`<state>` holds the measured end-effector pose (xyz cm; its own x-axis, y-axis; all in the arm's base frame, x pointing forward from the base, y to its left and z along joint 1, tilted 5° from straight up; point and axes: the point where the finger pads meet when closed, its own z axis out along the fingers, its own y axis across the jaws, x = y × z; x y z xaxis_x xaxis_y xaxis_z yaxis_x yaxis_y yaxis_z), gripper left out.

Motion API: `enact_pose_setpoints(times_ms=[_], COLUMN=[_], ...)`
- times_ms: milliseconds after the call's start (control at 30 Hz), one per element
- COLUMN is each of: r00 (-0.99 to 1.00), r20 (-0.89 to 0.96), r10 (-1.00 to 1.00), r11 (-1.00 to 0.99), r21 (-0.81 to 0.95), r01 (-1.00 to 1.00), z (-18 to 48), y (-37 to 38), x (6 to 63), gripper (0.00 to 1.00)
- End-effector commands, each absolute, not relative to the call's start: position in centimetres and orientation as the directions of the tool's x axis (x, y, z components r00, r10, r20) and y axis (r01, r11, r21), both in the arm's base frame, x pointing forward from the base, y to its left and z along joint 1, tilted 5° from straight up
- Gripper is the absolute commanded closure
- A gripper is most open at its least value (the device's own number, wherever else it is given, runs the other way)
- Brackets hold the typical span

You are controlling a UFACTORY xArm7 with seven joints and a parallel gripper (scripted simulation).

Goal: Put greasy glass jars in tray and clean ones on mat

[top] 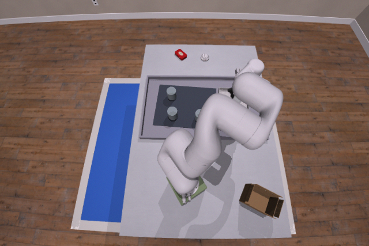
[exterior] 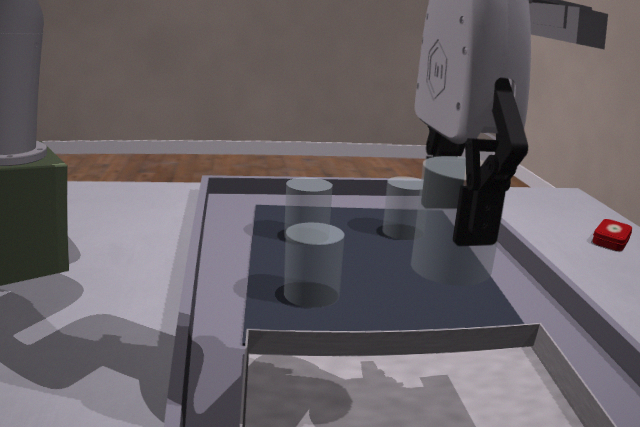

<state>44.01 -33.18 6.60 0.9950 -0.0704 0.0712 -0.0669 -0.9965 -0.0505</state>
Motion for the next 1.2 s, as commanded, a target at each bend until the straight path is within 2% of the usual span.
enact_pose_setpoints(times_ms=[0, 367, 1167], r00=[0.995, 0.995, 0.995], r20=[0.075, 0.075, 0.075], r10=[-0.072, -0.072, -0.072], r11=[-0.997, -0.997, -0.997], r21=[-0.048, -0.048, -0.048], r01=[-0.068, -0.068, -0.068], z=[6.7, 6.7, 1.0], y=[-34.5, -34.5, -34.3], x=[43.5, 43.5, 43.9], gripper=[1.0, 1.0, 1.0])
